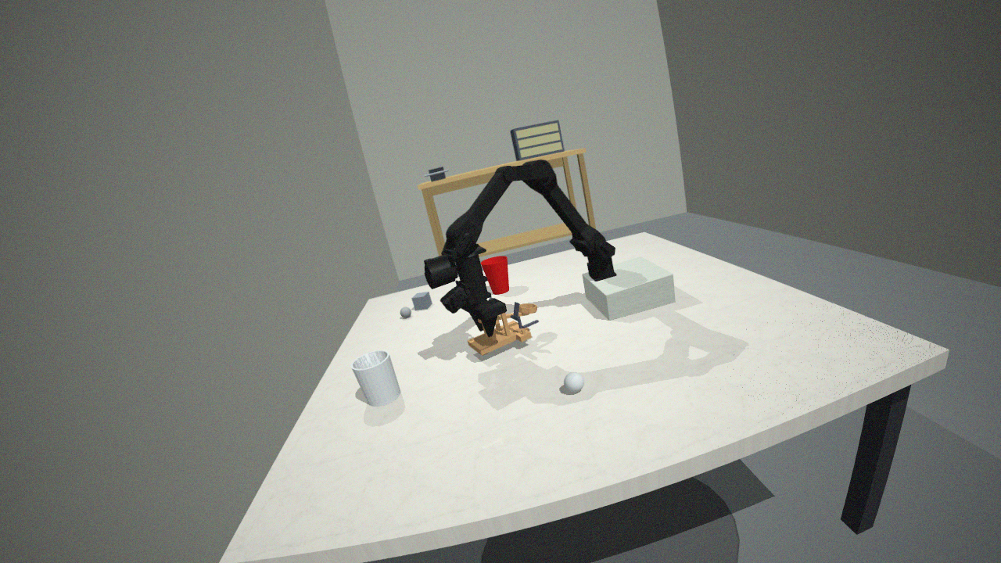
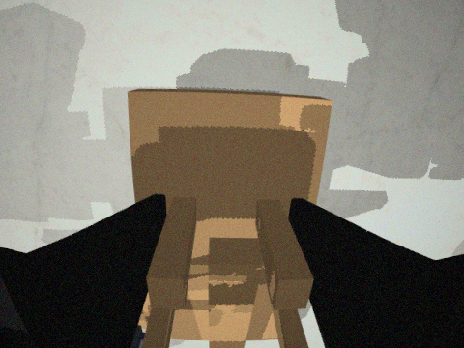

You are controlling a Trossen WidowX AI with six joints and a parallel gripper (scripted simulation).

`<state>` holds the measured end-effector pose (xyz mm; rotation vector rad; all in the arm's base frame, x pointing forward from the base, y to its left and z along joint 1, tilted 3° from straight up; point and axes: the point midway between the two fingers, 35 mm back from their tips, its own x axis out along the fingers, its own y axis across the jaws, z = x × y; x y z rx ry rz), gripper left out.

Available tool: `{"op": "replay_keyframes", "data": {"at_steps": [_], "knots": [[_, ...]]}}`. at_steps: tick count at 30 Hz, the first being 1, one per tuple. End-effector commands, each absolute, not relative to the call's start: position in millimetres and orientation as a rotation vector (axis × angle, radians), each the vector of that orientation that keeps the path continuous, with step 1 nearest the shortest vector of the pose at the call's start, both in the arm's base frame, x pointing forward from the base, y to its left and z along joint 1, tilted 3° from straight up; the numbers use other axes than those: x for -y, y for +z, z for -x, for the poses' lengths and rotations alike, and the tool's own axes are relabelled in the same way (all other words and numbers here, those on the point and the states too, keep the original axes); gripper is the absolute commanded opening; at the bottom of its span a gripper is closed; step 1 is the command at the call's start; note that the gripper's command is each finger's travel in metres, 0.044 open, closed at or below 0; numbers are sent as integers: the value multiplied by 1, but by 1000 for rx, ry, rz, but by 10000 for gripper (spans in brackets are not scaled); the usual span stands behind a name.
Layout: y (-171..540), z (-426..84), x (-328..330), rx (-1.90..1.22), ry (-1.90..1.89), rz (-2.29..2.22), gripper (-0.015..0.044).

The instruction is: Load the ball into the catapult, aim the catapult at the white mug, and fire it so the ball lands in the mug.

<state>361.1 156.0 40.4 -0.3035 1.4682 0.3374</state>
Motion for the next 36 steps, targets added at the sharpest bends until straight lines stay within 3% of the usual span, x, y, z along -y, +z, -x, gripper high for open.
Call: {"op": "replay_keyframes", "data": {"at_steps": [1, 18, 32, 35, 36], "knots": [[35, -361, -156, -1470, 331, 301, 0], [21, -362, -157, -1468, 337, 303, 0], [24, -362, -157, -1468, 337, 303, 368], [62, -362, -157, -1468, 337, 303, 440], [79, -360, -156, -1468, 337, 303, 440]]}}
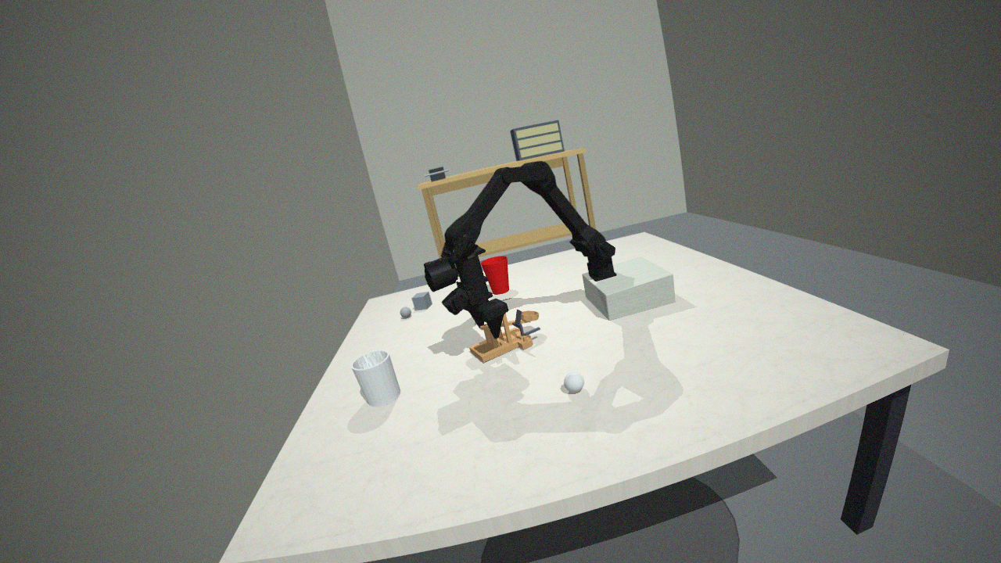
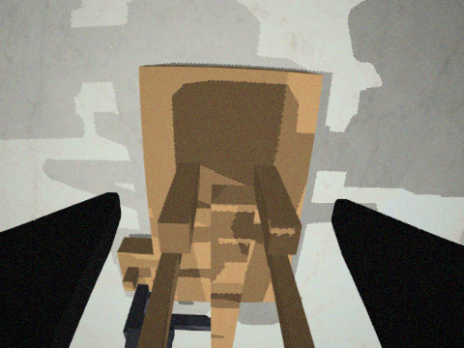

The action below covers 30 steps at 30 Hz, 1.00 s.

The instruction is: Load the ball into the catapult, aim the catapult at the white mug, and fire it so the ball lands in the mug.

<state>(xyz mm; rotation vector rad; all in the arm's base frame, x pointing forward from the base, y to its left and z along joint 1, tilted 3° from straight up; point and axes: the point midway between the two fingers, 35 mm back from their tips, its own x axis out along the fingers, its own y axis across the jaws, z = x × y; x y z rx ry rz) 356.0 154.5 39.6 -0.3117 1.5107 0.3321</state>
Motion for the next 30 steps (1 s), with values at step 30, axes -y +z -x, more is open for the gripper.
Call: {"op": "replay_keyframes", "data": {"at_steps": [30], "knots": [[57, -358, -155, -1469, 336, 307, 440]]}}
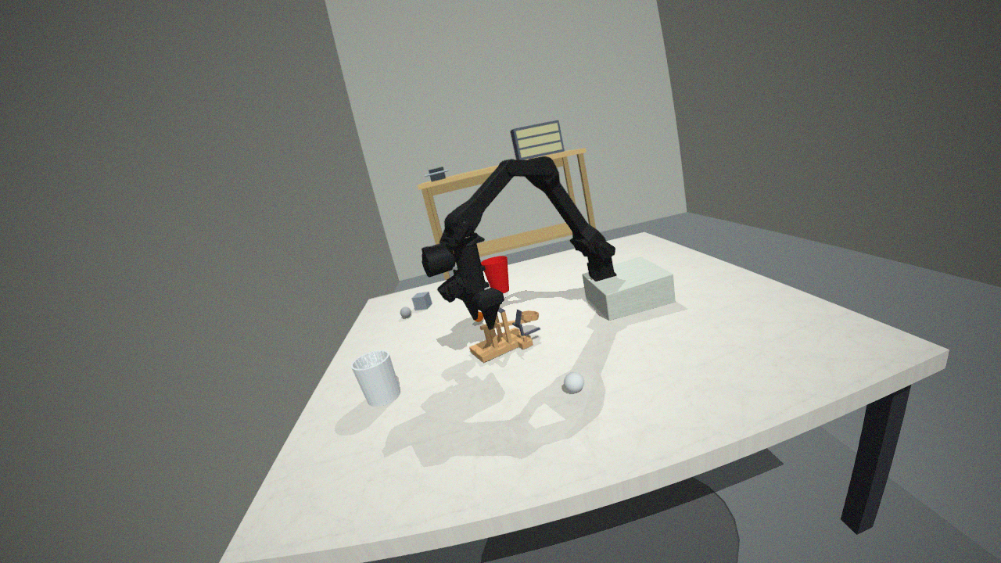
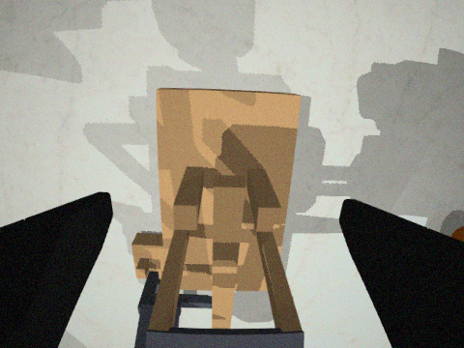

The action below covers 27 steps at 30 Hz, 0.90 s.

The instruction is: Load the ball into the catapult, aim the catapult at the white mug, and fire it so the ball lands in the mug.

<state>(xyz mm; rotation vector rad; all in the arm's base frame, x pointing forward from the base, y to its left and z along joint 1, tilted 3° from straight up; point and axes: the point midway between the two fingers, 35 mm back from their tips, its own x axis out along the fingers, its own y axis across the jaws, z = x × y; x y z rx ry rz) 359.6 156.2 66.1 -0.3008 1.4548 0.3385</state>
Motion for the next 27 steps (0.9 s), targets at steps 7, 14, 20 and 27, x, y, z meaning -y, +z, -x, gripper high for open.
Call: {"op": "replay_keyframes", "data": {"at_steps": [7, 14, 20, 27], "knots": [[46, -359, -156, -1469, 336, 307, 440], [35, -360, -156, -1469, 336, 307, 440], [25, -360, -156, -1469, 336, 307, 440], [16, -360, -156, -1469, 336, 307, 440]]}}
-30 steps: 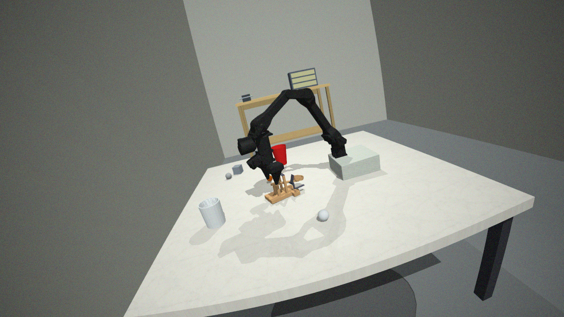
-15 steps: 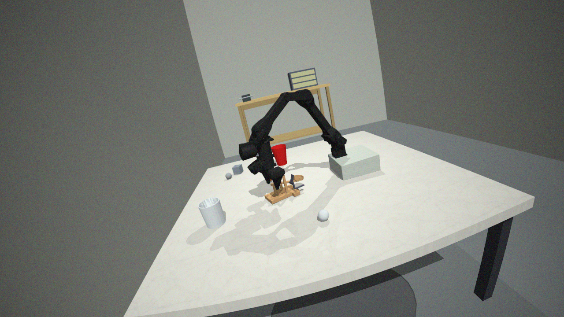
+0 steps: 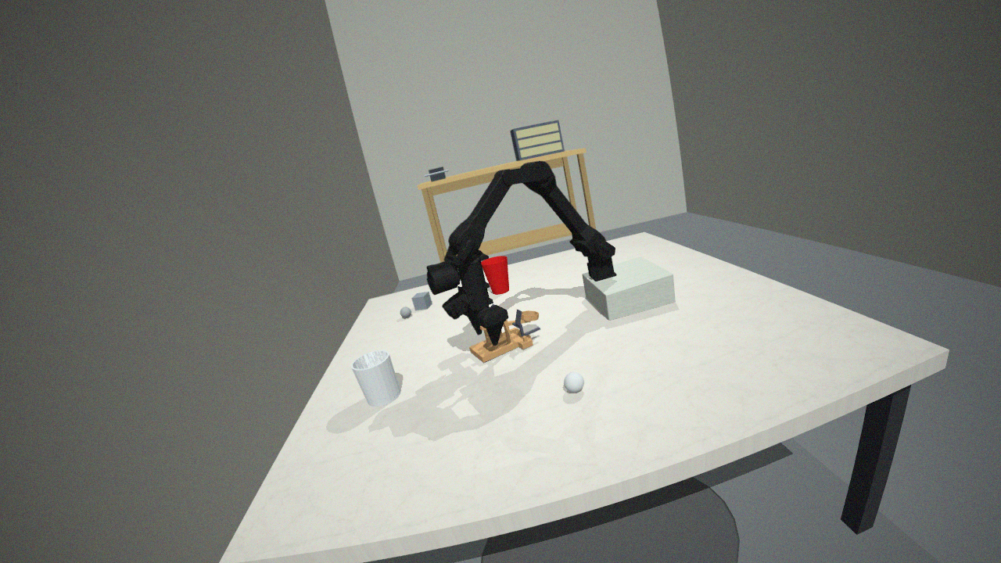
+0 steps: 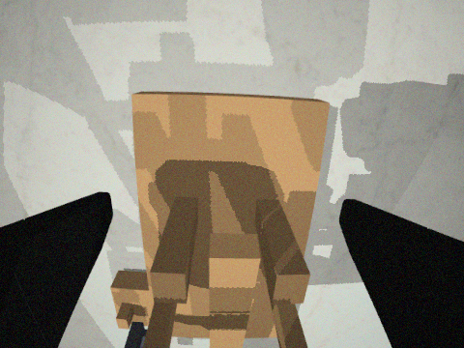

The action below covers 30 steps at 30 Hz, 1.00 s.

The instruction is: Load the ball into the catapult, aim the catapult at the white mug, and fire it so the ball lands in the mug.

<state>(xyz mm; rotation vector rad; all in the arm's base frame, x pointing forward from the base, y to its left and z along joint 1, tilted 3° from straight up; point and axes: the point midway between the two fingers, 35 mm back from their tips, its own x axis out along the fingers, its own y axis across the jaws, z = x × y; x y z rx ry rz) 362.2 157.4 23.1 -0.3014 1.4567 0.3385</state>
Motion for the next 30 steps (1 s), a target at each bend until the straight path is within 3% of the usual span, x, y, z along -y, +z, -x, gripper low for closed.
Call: {"op": "replay_keyframes", "data": {"at_steps": [1, 5, 16, 22, 26, 30], "knots": [[16, -360, -156, -1469, 336, 307, 440], [16, -360, -156, -1469, 336, 307, 440], [20, -361, -157, -1462, 338, 303, 151], [20, -361, -157, -1462, 338, 303, 111], [58, -359, -156, -1462, 337, 303, 6], [69, -358, -155, -1462, 337, 303, 0]]}}
